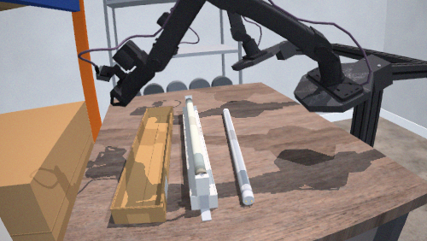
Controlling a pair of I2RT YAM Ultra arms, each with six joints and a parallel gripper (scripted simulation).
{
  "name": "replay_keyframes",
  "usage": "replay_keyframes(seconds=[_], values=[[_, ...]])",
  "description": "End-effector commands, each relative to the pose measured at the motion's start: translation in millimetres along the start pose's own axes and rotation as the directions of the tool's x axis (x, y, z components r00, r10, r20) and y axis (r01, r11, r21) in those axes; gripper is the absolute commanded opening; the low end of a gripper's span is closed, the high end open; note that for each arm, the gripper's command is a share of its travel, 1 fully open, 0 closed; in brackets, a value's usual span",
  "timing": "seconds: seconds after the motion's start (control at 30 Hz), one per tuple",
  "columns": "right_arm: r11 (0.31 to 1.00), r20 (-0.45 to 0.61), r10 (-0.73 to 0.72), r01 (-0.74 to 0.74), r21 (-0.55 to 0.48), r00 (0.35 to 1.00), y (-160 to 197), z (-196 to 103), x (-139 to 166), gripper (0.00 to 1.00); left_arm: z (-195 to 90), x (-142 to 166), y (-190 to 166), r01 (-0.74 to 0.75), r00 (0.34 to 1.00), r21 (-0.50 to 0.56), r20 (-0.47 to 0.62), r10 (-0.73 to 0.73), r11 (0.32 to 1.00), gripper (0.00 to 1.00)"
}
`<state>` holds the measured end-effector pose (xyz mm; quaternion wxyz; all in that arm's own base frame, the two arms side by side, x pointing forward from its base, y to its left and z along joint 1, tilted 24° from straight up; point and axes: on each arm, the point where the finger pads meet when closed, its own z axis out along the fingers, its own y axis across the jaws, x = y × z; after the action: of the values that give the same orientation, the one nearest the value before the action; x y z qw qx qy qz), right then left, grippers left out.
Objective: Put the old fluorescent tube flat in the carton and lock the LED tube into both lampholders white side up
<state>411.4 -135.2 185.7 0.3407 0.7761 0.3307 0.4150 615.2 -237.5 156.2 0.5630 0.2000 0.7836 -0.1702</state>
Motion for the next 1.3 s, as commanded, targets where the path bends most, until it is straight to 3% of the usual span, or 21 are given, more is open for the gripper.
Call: replay_keyframes(seconds=[0.0,0.2,0.23,0.33,0.5,0.53,0.67,0.73,0.77,0.8,0.87,0.9,0.97,1.0,1.03,1.1,1.17,1.2,1.23,1.27], values=[[0.999,-0.009,-0.006,0.006,-0.033,1.000,12.3,-4.5,4.8,0.49,-1.6,-7.3,-5.6,-0.007,1.000,0.011,0.009,0.007,1.000,0.49],[1.000,-0.006,-0.003,0.003,-0.020,1.000,7.1,-2.5,2.8,0.49,-2.0,-8.3,-3.4,-0.006,1.000,0.006,0.014,0.006,1.000,0.49],[0.998,-0.024,-0.055,0.056,0.026,0.998,-2.0,6.5,12.6,0.49,-4.5,4.2,12.4,-0.013,1.000,-0.029,-0.028,0.012,0.999,0.49],[0.976,-0.006,-0.205,0.204,0.080,0.979,-14.2,9.3,10.9,0.49,-10.3,-10.1,15.3,-0.078,0.996,-0.044,-0.041,0.076,0.996,0.49],[0.866,-0.070,-0.461,0.465,0.181,0.885,-48.6,20.8,24.9,0.49,-18.9,24.8,30.7,-0.215,0.958,-0.052,-0.207,0.200,0.975,0.49],[0.841,-0.061,-0.506,0.508,0.185,0.860,-36.1,19.4,22.2,0.49,-12.0,16.2,9.1,-0.208,0.965,-0.025,-0.168,0.201,0.978,0.49],[0.725,-0.153,-0.630,0.647,0.235,0.761,-62.9,26.9,37.0,0.49,-26.7,29.5,40.7,-0.261,0.936,-0.055,-0.257,0.239,0.964,0.49],[0.725,-0.153,-0.630,0.647,0.235,0.761,-62.9,26.9,37.0,0.49,-26.7,29.5,40.7,-0.261,0.936,-0.055,-0.257,0.239,0.964,0.49],[0.639,-0.199,-0.701,0.727,0.250,0.684,-70.9,28.1,39.9,0.49,-26.6,50.9,41.7,-0.285,0.913,-0.035,-0.314,0.260,0.958,0.49],[0.620,-0.194,-0.720,0.743,0.250,0.666,-65.4,28.1,39.1,0.49,-19.1,45.6,23.5,-0.292,0.916,-0.008,-0.291,0.277,0.957,0.49],[0.553,-0.241,-0.758,0.793,0.256,0.606,-75.6,30.7,45.9,0.49,-29.1,39.4,27.6,-0.316,0.904,-0.010,-0.305,0.298,0.949,0.49],[0.502,-0.279,-0.780,0.827,0.255,0.560,-86.4,31.8,50.2,0.49,-36.3,46.2,49.6,-0.333,0.888,-0.028,-0.346,0.303,0.943,0.49],[0.427,-0.325,-0.810,0.871,0.244,0.488,-103.2,32.1,55.9,0.49,-45.0,63.3,53.3,-0.385,0.837,0.010,-0.418,0.354,0.923,0.49],[0.381,-0.324,-0.834,0.891,0.246,0.447,-89.6,33.0,53.3,0.49,-35.8,59.4,45.8,-0.374,0.854,0.008,-0.388,0.347,0.928,0.49],[0.342,-0.359,-0.838,0.909,0.240,0.410,-97.7,34.7,59.4,0.49,-37.0,76.3,53.7,-0.364,0.843,0.009,-0.423,0.333,0.931,0.49],[0.252,-0.414,-0.850,0.942,0.221,0.325,-111.7,34.9,65.0,0.49,-51.6,61.7,58.0,-0.404,0.821,0.013,-0.435,0.369,0.915,0.49],[0.170,-0.459,-0.855,0.966,0.193,0.242,-127.0,33.4,69.4,0.49,-58.7,76.3,63.2,-0.445,0.767,0.056,-0.492,0.412,0.894,0.49],[0.120,-0.462,-0.865,0.975,0.189,0.196,-116.2,34.9,67.5,0.49,-49.0,75.4,47.1,-0.444,0.776,0.072,-0.468,0.423,0.893,0.49],[0.077,-0.492,-0.857,0.982,0.172,0.153,-123.8,35.7,72.4,0.49,-51.4,85.9,53.5,-0.438,0.764,0.075,-0.493,0.415,0.896,0.49],[0.077,-0.492,-0.857,0.982,0.172,0.153,-123.8,35.7,72.4,0.49,-51.4,85.9,53.5,-0.438,0.764,0.075,-0.493,0.415,0.896,0.49]])
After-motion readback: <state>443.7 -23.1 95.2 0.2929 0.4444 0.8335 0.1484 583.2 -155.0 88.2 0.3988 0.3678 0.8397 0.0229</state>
